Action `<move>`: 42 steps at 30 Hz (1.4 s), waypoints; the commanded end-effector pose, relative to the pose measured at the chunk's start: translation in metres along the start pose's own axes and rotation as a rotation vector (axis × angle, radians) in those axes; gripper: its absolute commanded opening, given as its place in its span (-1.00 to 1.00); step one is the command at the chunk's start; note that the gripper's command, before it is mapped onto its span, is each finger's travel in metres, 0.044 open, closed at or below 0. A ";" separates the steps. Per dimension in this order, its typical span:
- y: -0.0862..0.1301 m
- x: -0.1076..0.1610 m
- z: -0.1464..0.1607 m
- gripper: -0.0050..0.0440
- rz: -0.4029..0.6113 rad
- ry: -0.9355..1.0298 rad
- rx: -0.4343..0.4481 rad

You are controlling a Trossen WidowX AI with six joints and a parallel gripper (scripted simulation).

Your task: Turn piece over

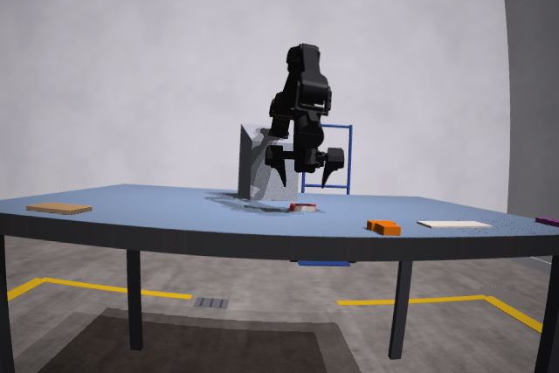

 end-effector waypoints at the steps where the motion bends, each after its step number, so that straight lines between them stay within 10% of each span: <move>1: -0.007 -0.001 0.001 1.00 0.017 -0.004 0.001; 42: -0.046 -0.023 0.003 1.00 0.014 -0.003 0.002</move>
Point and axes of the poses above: the point midway between the two fingers, 35 mm back from their tips, its own y axis back along the fingers, its own z axis across the jaws, x = y × z, the point moved 1 cm from there along y, back along the fingers, and after that the axes turned 6 degrees about -y, right-handed, at the moved point
